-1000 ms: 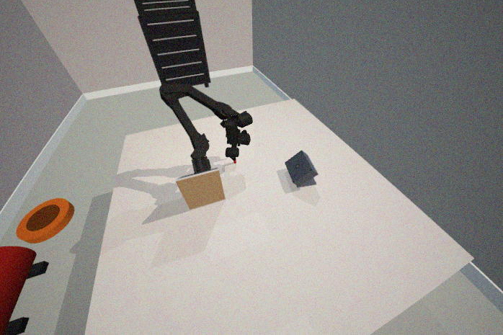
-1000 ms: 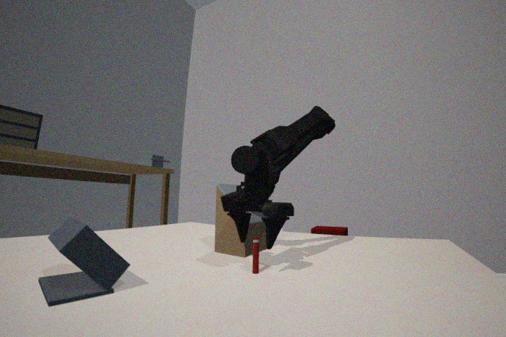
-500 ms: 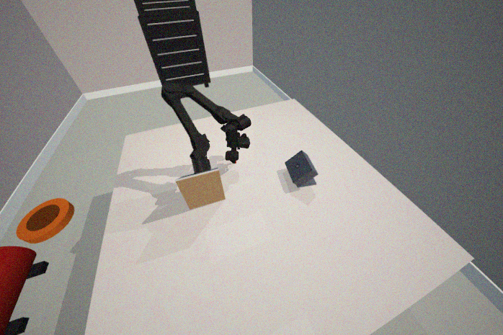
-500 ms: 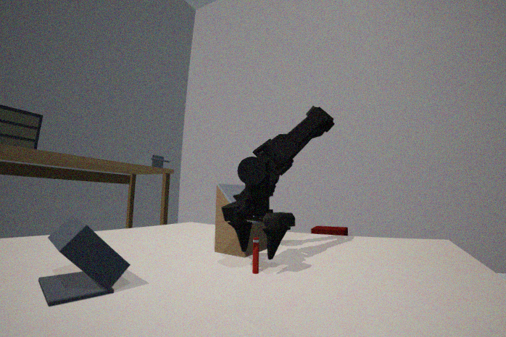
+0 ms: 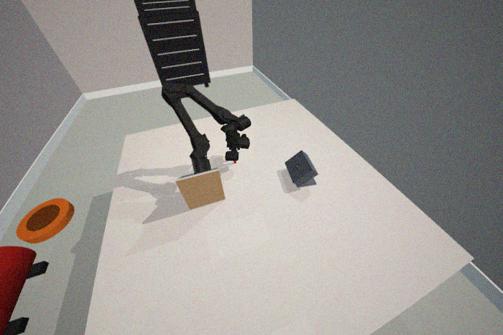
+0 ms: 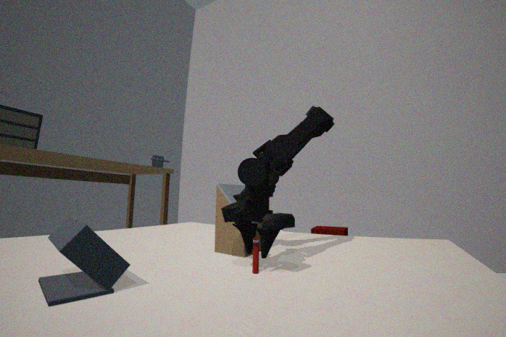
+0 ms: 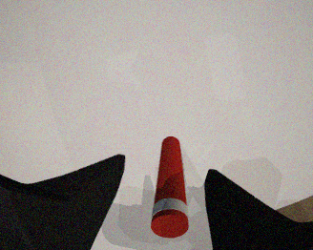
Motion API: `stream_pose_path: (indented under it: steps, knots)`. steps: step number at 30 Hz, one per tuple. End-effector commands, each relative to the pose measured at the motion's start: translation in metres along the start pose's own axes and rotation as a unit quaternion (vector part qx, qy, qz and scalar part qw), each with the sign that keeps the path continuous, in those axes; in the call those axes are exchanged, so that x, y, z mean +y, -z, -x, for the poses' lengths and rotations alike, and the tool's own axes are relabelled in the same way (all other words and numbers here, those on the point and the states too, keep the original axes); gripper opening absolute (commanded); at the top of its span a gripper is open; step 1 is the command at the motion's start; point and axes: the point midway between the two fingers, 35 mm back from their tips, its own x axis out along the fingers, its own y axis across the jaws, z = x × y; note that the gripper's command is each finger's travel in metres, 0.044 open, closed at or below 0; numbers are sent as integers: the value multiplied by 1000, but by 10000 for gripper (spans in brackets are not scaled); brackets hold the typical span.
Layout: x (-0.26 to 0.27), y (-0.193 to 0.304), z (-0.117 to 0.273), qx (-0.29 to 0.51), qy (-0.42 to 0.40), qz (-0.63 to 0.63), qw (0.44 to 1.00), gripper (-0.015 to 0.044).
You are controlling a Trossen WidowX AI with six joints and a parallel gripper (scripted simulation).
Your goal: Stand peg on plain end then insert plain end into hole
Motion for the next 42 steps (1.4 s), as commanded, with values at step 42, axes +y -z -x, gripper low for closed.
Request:
stream_pose_path:
  steps: [42]
  knots:
    - [-9,-8,70,0,9,-5,1000,0]
